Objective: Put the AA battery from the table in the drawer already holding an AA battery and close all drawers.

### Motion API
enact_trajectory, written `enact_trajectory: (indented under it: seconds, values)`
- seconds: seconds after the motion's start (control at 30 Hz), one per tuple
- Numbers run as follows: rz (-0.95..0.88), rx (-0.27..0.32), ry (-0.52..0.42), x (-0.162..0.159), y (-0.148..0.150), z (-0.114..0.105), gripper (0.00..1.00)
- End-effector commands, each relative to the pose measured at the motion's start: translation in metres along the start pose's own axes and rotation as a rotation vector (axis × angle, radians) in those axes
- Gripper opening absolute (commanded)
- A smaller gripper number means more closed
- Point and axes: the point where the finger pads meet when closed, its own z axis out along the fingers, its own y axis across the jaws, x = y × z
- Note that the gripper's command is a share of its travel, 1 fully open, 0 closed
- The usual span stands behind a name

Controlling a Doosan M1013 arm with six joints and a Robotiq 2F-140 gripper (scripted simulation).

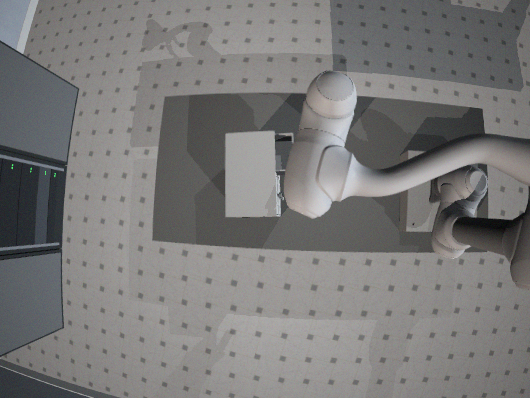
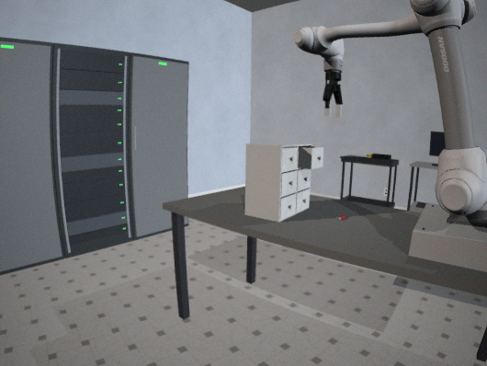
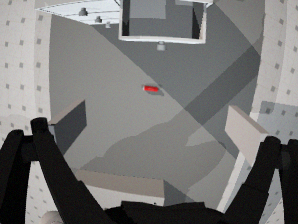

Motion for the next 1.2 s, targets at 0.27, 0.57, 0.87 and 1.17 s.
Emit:
enact_trajectory:
  seconds: [0.27, 0.57, 0.87, 1.17]
  values:
    - [-0.003, 0.0, 0.0, 0.0, 0.0, 0.0, 1.0]
    - [-0.003, 0.001, 0.0, -0.01, 0.002, 0.003, 1.0]
    - [-0.003, 0.001, 0.0, -0.15, 0.01, 0.064, 1.0]
    - [-0.003, 0.001, 0.003, -0.179, 0.009, 0.08, 1.0]
